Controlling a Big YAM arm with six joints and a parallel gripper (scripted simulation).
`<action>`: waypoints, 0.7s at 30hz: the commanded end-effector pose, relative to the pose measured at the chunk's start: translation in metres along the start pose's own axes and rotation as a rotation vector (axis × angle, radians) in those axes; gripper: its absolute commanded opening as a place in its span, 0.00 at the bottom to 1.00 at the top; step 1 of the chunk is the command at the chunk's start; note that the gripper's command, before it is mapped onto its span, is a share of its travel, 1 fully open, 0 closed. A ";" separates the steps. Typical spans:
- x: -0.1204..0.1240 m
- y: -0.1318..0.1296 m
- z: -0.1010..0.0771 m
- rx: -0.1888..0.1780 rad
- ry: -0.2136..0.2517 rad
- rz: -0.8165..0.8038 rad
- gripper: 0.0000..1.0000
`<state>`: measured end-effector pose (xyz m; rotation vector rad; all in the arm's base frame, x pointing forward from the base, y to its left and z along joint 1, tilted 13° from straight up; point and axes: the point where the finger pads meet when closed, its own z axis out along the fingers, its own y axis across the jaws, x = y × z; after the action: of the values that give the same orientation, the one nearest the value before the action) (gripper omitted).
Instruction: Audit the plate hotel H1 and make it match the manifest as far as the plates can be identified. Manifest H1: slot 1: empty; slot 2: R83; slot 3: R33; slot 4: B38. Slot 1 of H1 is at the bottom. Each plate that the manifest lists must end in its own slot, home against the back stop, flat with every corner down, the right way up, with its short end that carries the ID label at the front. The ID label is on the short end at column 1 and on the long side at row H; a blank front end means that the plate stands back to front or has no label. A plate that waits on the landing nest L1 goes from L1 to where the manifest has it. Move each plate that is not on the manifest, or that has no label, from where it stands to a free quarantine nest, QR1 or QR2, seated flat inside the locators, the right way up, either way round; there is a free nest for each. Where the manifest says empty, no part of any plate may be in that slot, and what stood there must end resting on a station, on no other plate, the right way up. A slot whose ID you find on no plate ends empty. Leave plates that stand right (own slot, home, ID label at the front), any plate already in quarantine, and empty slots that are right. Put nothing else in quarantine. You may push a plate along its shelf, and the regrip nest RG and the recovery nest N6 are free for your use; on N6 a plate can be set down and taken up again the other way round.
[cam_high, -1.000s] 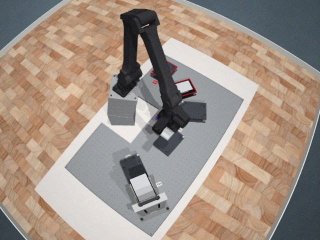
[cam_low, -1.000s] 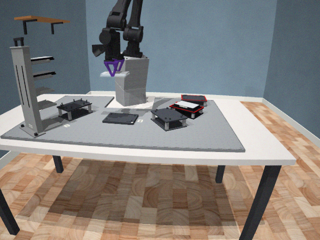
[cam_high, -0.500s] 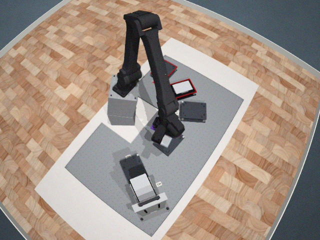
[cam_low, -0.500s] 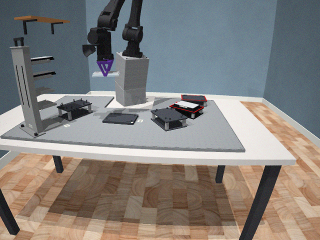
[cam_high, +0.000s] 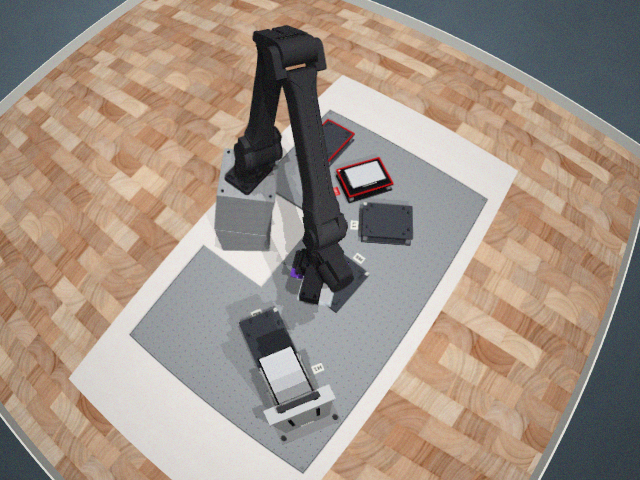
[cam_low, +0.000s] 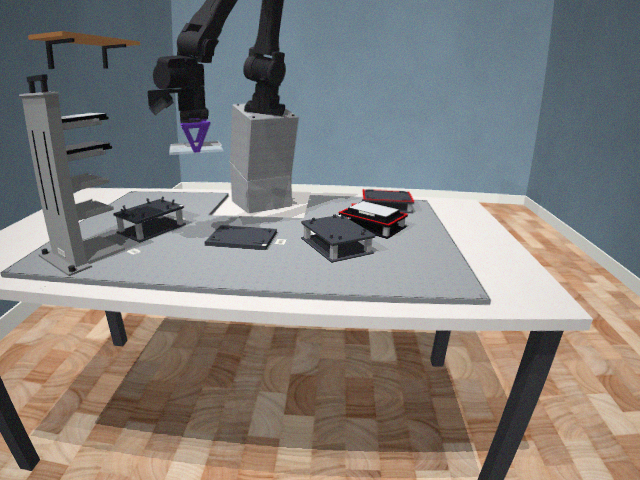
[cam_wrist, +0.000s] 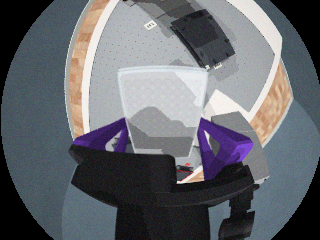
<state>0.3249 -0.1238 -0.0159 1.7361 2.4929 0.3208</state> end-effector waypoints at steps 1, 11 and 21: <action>-0.024 0.009 -0.008 -0.016 -0.023 -0.096 0.86; -0.054 -0.010 -0.008 -0.014 -0.025 -0.196 0.86; -0.076 -0.026 -0.009 -0.011 -0.027 -0.329 0.86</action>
<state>0.3150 -0.1834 -0.0260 1.4089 2.6673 0.3003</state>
